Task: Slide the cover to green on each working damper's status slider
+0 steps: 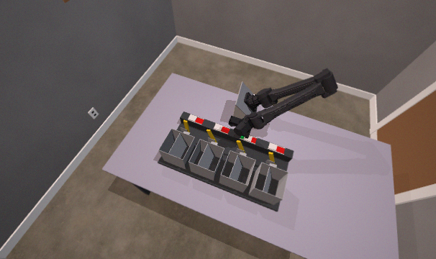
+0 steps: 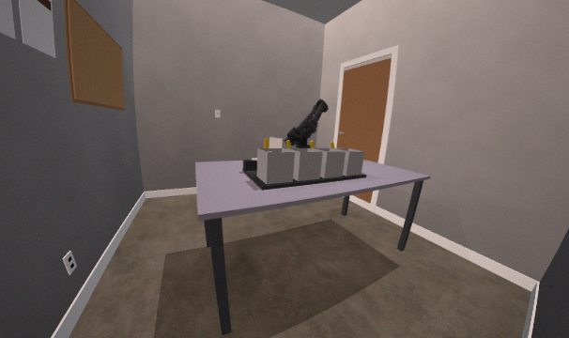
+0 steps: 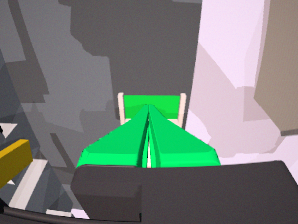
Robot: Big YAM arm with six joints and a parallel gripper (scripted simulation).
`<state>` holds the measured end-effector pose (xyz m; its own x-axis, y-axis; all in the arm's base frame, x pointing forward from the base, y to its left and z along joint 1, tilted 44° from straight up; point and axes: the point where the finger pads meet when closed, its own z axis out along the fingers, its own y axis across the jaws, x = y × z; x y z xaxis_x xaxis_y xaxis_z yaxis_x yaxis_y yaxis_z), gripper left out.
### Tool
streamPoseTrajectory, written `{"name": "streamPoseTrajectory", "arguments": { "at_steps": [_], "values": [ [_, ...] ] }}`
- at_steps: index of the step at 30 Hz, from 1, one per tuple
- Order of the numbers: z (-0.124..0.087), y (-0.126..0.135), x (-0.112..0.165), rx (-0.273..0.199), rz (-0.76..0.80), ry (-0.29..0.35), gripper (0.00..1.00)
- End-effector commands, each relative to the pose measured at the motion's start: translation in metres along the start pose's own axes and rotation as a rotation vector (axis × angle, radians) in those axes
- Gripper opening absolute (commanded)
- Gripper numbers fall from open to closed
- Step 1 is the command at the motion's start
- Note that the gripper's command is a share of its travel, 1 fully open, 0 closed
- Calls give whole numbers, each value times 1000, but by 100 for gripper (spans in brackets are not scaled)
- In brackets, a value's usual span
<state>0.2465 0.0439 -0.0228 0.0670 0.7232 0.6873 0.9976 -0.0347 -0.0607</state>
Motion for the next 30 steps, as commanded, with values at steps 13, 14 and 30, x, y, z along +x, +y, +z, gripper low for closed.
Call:
{"name": "streamPoseTrajectory", "arguments": {
  "at_steps": [13, 14, 30],
  "values": [
    [2, -3, 15, 13, 7, 8, 0],
    [2, -3, 16, 14, 8, 8, 0],
    [2, -2, 23, 13, 7, 8, 0]
  ]
}}
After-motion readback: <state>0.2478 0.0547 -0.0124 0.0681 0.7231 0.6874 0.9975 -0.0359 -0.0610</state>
